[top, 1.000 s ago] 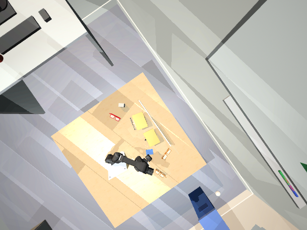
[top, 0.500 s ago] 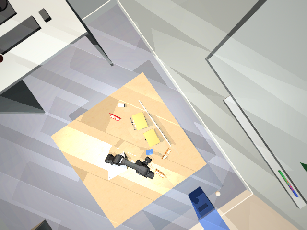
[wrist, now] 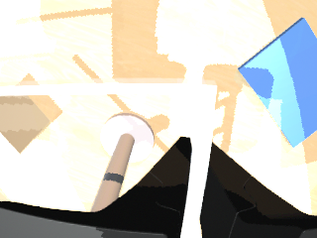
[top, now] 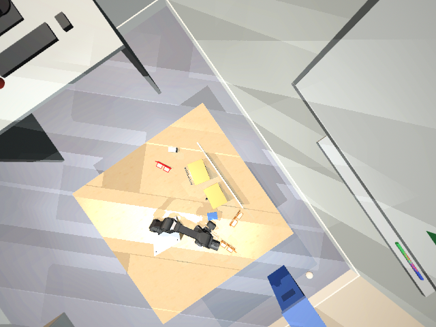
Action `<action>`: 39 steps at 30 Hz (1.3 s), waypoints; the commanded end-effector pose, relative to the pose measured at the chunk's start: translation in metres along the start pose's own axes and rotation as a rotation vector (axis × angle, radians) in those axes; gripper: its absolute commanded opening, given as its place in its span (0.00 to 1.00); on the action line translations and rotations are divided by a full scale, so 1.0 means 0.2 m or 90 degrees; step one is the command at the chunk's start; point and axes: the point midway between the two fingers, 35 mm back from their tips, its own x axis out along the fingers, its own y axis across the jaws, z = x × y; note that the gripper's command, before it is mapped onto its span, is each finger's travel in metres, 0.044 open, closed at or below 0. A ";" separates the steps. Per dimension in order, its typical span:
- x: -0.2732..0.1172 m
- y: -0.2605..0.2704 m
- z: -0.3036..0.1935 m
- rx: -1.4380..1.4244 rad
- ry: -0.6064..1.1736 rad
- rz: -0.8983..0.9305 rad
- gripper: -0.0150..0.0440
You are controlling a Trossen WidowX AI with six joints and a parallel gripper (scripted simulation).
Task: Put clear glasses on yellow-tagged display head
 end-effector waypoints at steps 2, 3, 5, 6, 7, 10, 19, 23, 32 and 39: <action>0.08 0.00 0.01 0.004 -0.003 -0.002 0.25; 0.10 0.00 0.01 0.004 -0.003 -0.002 0.25; 0.11 0.00 0.01 0.004 -0.003 -0.002 0.25; 0.11 0.00 0.01 0.004 -0.003 -0.002 0.25; 0.11 0.00 0.02 0.004 -0.003 -0.002 0.25; 0.11 0.00 0.02 0.004 -0.003 -0.002 0.25; 0.11 -0.03 0.05 0.004 -0.003 -0.002 0.25; 0.11 -0.04 0.06 0.004 -0.003 -0.002 0.25; 0.11 -0.08 0.09 0.004 -0.004 -0.002 0.25; 0.11 -0.10 0.12 0.004 -0.004 -0.002 0.25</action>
